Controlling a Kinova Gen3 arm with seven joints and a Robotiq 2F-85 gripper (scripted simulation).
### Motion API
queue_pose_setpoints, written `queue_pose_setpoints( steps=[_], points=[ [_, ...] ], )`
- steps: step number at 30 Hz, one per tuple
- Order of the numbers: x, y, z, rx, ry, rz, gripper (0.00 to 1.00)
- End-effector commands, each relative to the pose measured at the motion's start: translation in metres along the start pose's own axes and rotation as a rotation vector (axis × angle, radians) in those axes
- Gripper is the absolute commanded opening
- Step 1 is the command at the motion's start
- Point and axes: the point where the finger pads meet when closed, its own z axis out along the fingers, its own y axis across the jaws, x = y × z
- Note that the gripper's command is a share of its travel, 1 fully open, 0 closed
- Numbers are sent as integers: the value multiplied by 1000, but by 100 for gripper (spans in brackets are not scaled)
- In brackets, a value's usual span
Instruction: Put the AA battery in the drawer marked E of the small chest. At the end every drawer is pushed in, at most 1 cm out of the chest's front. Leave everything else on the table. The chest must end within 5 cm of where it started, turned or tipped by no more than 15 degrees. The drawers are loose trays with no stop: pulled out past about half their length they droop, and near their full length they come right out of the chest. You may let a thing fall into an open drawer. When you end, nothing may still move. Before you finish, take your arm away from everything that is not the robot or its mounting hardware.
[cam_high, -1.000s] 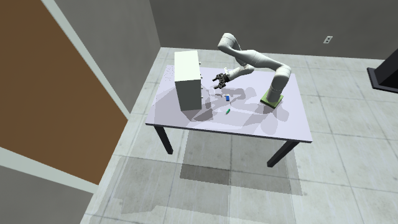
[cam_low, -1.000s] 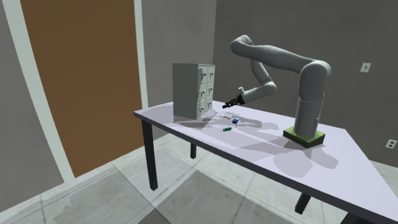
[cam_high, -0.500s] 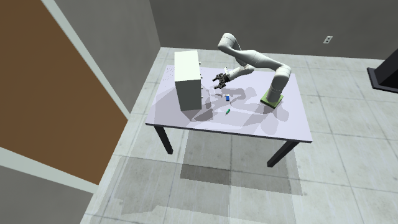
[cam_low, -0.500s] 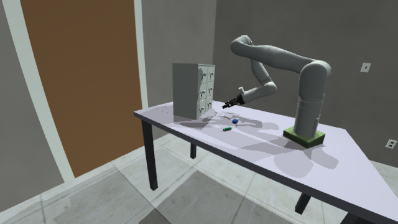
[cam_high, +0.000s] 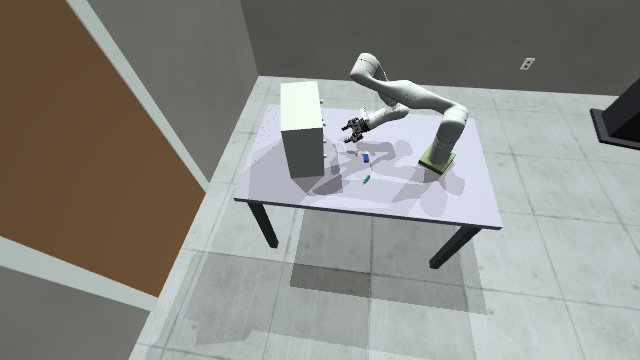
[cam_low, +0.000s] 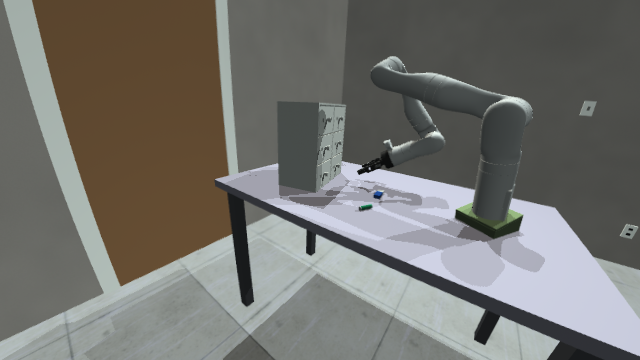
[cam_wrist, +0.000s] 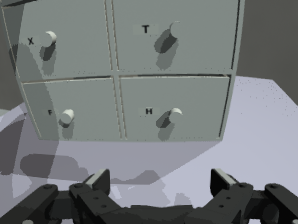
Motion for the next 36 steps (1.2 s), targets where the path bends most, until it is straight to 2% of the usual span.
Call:
queue_pose_setpoints(
  steps=[1,36],
  points=[
    [1,0,0,0,1,-1,100],
    [4,0,-2,0,1,-1,100]
  ],
)
